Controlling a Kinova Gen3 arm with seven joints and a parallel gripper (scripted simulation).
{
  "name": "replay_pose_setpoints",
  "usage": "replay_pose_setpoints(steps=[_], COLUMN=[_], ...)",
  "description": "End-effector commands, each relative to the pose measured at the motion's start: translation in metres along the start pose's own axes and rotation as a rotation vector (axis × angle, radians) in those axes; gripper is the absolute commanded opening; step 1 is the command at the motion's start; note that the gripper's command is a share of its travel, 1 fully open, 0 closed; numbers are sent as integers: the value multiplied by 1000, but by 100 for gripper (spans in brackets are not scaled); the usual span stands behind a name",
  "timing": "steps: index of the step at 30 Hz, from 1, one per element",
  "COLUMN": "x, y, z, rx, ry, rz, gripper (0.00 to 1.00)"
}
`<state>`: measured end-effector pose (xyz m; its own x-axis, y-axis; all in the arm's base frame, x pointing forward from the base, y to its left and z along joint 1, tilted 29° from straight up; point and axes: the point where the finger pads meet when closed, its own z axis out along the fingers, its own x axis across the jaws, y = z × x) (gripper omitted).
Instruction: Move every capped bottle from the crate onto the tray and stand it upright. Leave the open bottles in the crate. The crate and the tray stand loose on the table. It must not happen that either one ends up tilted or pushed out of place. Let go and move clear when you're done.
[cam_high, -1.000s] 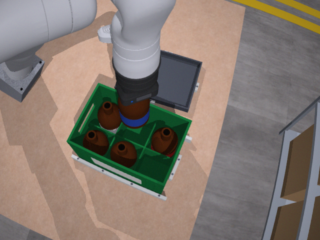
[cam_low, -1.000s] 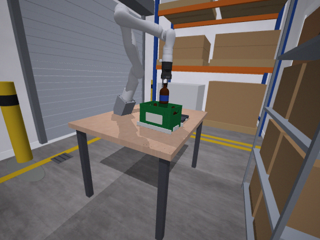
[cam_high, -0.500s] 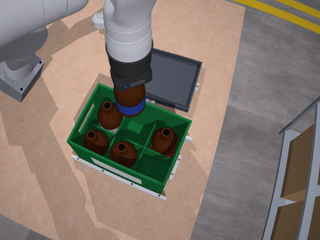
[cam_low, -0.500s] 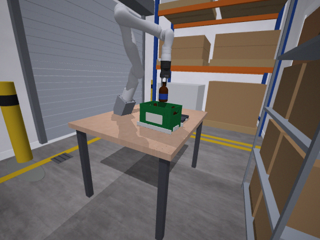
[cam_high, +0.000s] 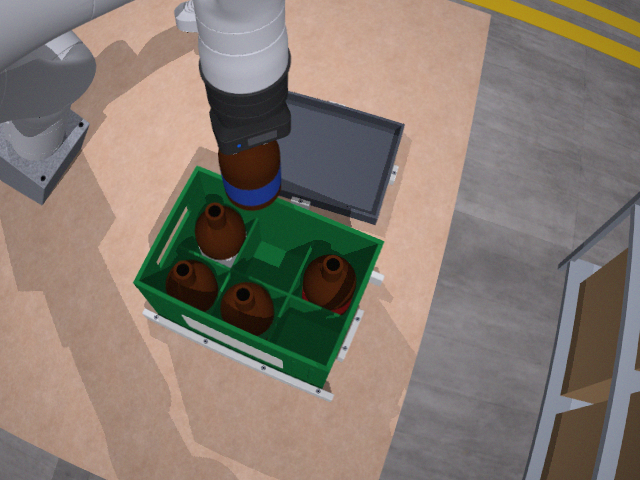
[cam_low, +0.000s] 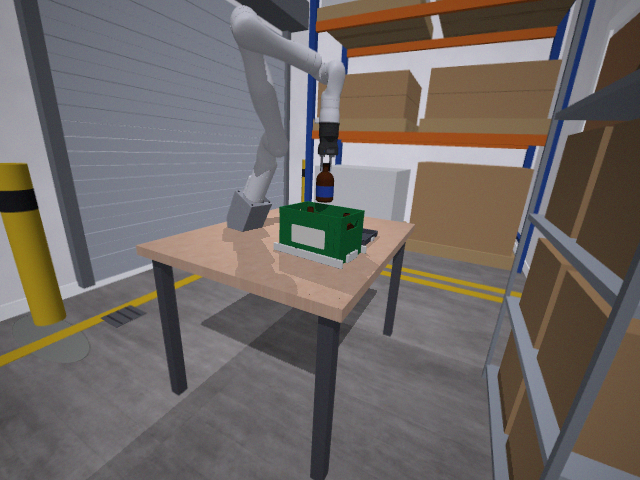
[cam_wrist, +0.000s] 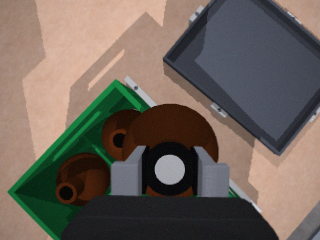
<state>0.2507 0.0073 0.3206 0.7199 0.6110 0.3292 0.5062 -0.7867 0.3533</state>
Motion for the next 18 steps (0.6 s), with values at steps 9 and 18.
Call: replay_pose_setpoints(steps=[9,18], x=[2,13], y=[-19,-34], z=[1,2], rx=[-2,-5], ry=[-2,-5], rz=[-4,-7], gripper=[0,0])
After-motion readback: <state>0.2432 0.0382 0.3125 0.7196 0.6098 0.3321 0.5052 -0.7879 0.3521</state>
